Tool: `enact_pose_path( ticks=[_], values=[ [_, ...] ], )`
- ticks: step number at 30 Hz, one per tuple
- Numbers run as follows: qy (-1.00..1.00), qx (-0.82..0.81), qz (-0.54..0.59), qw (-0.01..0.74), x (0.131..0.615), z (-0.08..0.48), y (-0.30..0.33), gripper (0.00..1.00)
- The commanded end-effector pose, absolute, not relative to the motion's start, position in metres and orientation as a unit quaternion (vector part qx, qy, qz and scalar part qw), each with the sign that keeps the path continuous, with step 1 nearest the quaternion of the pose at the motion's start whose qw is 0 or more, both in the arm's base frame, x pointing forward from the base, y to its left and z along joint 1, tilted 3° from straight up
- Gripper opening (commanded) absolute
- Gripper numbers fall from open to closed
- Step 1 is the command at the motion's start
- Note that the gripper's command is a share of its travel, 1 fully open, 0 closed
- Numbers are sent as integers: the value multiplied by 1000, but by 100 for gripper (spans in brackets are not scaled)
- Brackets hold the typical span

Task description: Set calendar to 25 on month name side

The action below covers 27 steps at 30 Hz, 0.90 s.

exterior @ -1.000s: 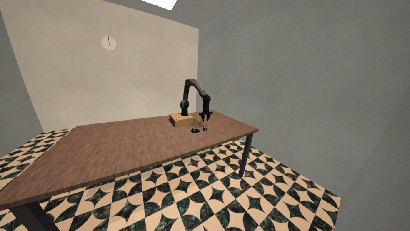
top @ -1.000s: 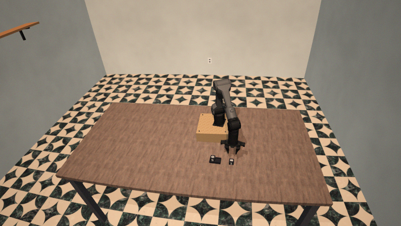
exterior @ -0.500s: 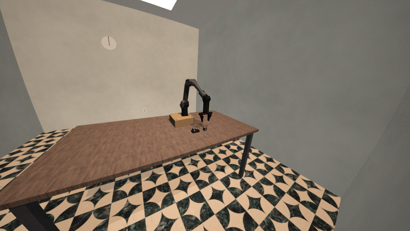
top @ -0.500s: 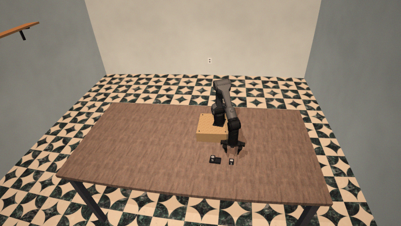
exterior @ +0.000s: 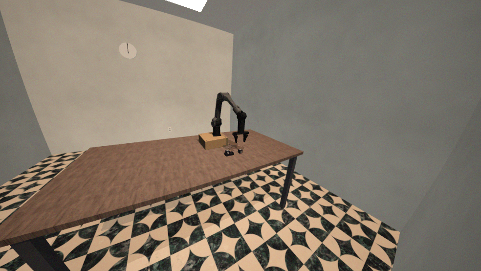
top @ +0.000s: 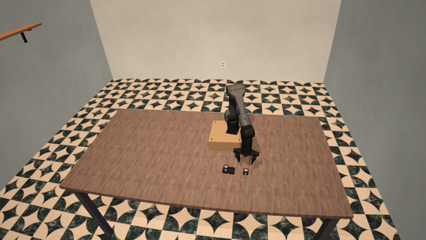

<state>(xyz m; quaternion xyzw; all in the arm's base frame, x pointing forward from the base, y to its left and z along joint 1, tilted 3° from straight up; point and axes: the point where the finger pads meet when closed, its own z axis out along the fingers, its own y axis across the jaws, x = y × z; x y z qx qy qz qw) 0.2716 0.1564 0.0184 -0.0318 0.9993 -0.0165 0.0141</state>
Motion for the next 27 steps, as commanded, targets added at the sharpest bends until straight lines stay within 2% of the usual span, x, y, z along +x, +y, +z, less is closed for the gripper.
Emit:
enact_pose_path(
  ticks=[1,4,8,11,20,27],
  values=[
    [999,22,-15,17,275,20,148,100],
    [990,140,-13,19,280,20,129,100],
    [981,191,-12,20,282,21,121,100],
    [956,294,-10,21,285,21,104,100],
    [808,588,-3,23,287,22,52,100],
    [755,656,-1,23,287,23,39,100]
  ],
)
